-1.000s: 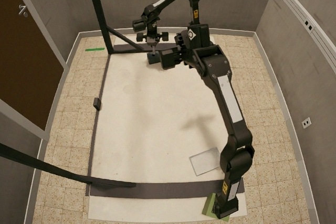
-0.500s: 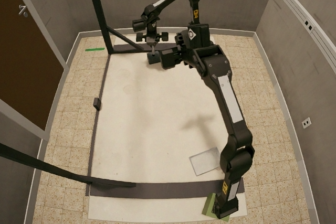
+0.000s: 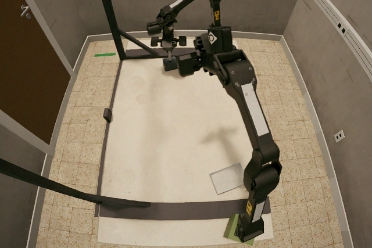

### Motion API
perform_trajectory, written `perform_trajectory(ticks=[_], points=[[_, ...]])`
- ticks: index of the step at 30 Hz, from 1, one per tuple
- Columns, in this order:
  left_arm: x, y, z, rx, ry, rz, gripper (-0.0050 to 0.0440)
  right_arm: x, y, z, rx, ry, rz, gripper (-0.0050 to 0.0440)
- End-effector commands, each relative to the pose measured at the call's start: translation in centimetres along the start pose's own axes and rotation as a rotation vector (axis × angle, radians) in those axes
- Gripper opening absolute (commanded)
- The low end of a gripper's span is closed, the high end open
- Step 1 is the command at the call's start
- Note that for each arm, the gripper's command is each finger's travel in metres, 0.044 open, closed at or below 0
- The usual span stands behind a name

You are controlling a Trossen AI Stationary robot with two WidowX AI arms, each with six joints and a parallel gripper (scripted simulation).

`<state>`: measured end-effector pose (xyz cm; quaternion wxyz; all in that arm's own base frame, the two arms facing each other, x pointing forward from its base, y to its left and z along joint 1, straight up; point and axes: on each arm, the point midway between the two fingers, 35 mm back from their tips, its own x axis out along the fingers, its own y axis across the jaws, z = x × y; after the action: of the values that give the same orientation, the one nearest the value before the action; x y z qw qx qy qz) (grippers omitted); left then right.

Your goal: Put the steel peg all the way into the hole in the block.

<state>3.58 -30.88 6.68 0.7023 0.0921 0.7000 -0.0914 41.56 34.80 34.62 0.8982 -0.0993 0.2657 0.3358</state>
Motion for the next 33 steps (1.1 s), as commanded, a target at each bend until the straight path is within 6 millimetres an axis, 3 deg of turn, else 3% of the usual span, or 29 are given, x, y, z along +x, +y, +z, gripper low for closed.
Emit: perform_trajectory(ticks=[1,24,33], points=[[-0.3,-0.1,-0.1,-0.003,-0.004,-0.016,-0.0050,-1.5,0.0,1.3,0.001,-0.041,-0.003,0.0200],[1.9,-0.2,0.1,0.001,0.002,-0.036,-0.0050,-1.5,0.0,1.3,0.001,-0.041,-0.003,0.0200],[3.8,-0.1,0.0,0.003,0.009,-0.023,-0.0050,-1.5,0.0,1.3,0.001,-0.041,-0.003,0.0200]])
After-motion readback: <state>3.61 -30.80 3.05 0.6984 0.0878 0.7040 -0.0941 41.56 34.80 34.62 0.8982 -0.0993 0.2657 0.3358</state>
